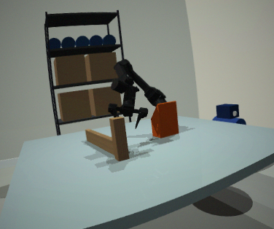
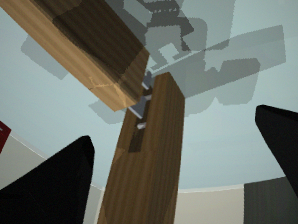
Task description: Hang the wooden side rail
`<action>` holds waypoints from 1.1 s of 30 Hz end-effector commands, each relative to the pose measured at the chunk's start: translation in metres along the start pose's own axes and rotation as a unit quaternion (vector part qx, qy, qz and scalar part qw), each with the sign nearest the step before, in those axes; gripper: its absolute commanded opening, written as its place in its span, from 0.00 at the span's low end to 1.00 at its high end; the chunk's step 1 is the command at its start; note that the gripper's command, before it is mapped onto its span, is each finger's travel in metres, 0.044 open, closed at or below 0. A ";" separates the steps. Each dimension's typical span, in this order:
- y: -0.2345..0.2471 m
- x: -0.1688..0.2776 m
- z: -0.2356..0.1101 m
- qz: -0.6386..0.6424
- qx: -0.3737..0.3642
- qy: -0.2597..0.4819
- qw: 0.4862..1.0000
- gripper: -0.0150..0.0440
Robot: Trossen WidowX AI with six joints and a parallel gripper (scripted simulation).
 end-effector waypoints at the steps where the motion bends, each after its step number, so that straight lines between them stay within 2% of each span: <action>1: 0.003 -0.004 0.001 -0.097 0.007 0.018 0.995 1.00; 8: 0.009 -0.009 0.003 -0.284 0.005 0.054 0.957 1.00; 16: 0.016 -0.015 0.004 -0.483 -0.019 0.092 0.871 1.00; 24: 0.023 -0.021 0.004 -0.658 -0.063 0.116 0.741 1.00; 33: 0.031 -0.029 0.004 -0.814 -0.129 0.119 0.553 1.00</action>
Point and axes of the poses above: the point midway between the two fingers, 35 mm back from their tips, its own z axis out along the fingers, its own y axis across the jaws, x = y × z, the point moved 7 cm from there along -z, back along the fingers, and after that the axes turned 3 degrees about -z, right-handed, at the moved point
